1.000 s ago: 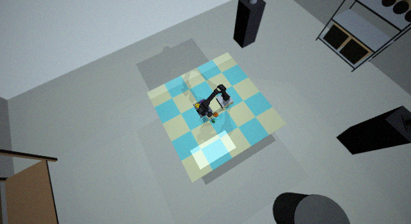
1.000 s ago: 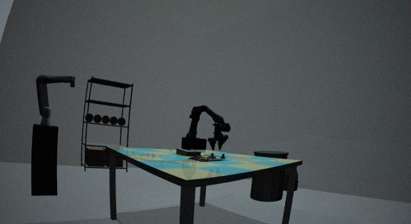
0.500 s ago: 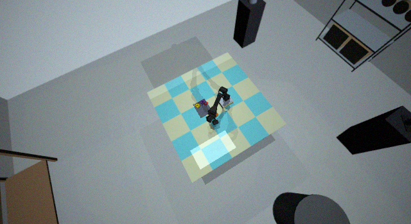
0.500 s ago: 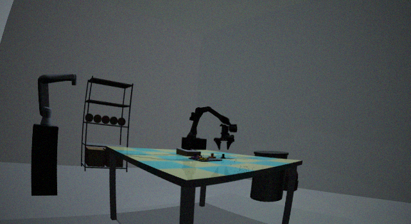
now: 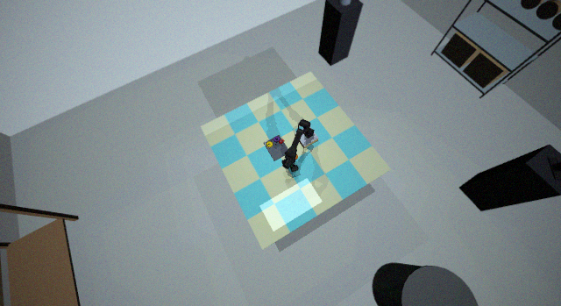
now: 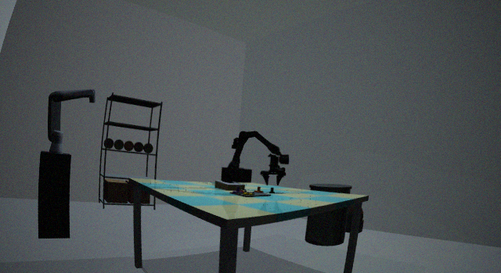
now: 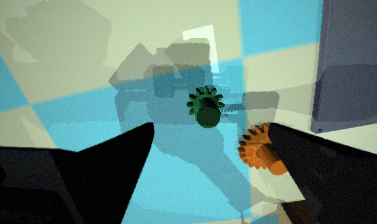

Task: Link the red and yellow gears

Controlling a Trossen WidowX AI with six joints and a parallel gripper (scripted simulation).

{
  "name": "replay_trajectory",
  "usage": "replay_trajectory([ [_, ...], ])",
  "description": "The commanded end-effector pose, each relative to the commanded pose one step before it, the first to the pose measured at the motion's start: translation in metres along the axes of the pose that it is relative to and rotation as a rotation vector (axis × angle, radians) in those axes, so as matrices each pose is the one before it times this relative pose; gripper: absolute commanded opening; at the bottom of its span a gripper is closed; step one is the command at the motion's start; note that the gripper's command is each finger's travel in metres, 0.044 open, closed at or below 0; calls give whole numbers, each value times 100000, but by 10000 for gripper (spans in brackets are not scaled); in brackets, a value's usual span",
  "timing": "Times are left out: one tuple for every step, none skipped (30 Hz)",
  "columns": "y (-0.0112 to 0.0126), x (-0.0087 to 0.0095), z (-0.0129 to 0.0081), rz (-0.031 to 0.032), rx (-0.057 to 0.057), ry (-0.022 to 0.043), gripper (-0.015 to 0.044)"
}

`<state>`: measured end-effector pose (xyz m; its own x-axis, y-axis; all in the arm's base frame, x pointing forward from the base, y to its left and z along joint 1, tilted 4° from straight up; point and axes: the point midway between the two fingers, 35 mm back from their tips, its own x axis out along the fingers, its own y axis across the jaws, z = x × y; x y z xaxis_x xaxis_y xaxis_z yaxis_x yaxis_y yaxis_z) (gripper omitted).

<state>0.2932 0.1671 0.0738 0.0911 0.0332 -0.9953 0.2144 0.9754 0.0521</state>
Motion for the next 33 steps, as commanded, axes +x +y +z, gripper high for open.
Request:
replay_trajectory([
  [41,514,56,-20,485,-353,440],
  [3,162,3,0,0,0,440],
  [2,162,2,0,0,0,440],
  [1,162,2,-1,0,0,440],
  [1,162,1,-1,0,0,440],
  [0,161,0,-1,0,0,440],
  [0,161,0,-1,0,0,440],
  [-1,161,-1,-1,0,0,440],
  [-2,161,-2,-1,0,0,440],
  [-2,161,-2,-1,0,1,440],
  [-3,161,-3,-1,0,1,440],
  [-4,161,-4,-1,0,1,440],
  [-4,160,-4,-1,0,1,440],
  [-5,160,-5,-1,0,1,440],
  [-5,159,-6,-1,0,1,440],
  [-5,128,-5,-1,0,1,440],
  [-3,76,-3,-1,0,0,440],
  [-1,25,-1,0,0,0,440],
  [0,0,0,0,0,0,440],
  [0,0,0,0,0,0,440],
  [0,0,0,0,0,0,440],
  [0,0,0,0,0,0,440],
  [0,0,0,0,0,0,414],
  [0,0,0,0,0,0,387],
  [0,0,0,0,0,0,361],
  [0,0,0,0,0,0,335],
  [0,0,0,0,0,0,309],
  [0,0,0,0,0,0,282],
  [0,0,0,0,0,0,256],
  [0,0,0,0,0,0,230],
  [0,0,0,0,0,0,204],
  [0,0,0,0,0,0,177],
  [0,0,0,0,0,0,151],
])
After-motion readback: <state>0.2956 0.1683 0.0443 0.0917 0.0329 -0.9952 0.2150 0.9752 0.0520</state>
